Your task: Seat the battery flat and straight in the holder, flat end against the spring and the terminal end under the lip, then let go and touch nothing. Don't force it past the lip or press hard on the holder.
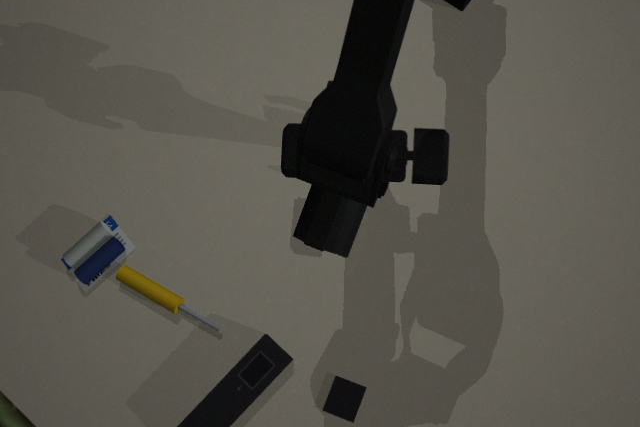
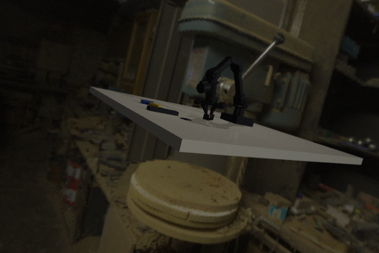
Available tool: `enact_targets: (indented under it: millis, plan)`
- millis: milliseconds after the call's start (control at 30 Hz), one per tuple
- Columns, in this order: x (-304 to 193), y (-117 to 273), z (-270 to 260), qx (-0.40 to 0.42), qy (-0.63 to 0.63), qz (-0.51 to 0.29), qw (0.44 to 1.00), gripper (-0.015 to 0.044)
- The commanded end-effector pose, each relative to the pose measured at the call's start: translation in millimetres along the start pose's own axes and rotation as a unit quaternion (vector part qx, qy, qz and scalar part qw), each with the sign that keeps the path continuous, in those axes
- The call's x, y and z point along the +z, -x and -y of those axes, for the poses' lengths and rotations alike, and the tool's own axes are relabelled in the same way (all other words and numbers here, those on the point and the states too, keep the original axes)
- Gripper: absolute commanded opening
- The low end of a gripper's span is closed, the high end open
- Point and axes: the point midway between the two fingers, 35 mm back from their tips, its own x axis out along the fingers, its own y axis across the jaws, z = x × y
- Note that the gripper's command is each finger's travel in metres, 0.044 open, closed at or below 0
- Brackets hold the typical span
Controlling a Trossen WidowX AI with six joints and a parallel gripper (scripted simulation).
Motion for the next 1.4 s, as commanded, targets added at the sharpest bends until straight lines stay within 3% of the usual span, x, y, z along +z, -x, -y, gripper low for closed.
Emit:
enact_targets:
  millis: [0,1367]
  plan:
    - [-5,0,0,-0.002,0.003,-0.02,1.0,0.0079]
    - [10,-7,1,0.004,0.011,-0.074,0.997,0.0079]
